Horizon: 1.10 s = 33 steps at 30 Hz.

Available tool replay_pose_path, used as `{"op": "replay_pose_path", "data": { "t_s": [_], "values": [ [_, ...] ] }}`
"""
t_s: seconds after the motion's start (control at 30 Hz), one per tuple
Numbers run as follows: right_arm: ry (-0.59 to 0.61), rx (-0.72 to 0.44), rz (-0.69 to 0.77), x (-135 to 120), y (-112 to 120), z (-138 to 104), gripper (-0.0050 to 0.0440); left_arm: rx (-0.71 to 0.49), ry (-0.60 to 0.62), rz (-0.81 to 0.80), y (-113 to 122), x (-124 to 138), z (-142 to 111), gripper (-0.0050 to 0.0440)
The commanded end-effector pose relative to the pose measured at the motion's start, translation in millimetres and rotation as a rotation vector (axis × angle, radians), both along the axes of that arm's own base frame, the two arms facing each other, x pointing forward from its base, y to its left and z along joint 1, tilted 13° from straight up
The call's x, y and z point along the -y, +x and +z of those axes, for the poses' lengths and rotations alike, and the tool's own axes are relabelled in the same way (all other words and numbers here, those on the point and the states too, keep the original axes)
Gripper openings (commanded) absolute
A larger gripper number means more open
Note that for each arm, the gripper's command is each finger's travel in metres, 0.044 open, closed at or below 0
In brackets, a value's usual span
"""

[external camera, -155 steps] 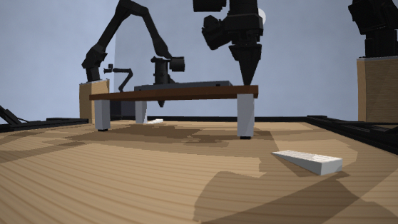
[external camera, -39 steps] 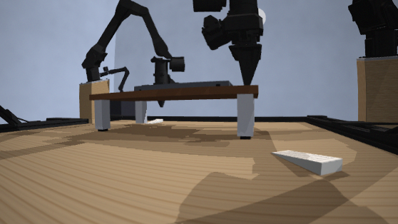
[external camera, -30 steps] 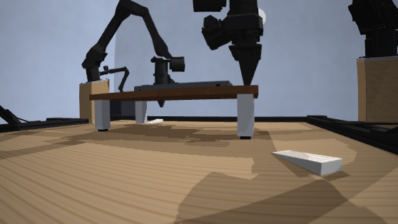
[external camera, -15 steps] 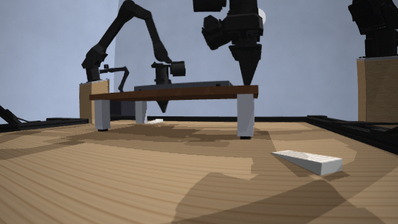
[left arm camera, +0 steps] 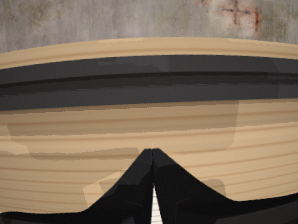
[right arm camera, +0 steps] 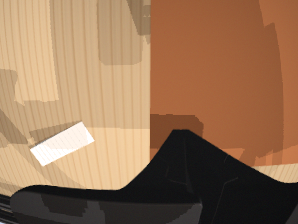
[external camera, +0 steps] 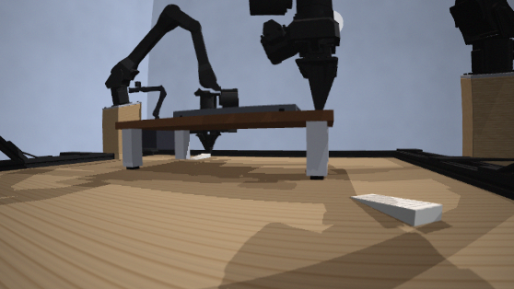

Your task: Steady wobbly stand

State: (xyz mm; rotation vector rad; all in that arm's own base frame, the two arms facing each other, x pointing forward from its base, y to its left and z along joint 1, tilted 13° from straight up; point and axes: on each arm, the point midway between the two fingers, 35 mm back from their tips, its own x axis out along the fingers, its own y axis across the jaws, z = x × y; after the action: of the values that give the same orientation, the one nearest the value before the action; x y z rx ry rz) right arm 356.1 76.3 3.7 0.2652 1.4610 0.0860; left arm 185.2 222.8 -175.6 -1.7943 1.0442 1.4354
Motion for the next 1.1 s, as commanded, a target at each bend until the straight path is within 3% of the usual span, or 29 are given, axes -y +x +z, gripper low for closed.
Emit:
{"op": "replay_pose_path", "data": {
  "t_s": [0.0, 1.07],
  "values": [
    [-0.009, -0.012, -0.004, 1.4, -1.0, -8.6, 0.0, -0.001, -0.005, 0.001, -0.2, 1.5, -2.3, 0.0],
    [-0.009, -0.013, -0.004, 1.4, -1.0, -8.6, 0.0, -0.001, -0.005, 0.001, 5.6, 11.2, 0.4, 0.0]
  ]
}}
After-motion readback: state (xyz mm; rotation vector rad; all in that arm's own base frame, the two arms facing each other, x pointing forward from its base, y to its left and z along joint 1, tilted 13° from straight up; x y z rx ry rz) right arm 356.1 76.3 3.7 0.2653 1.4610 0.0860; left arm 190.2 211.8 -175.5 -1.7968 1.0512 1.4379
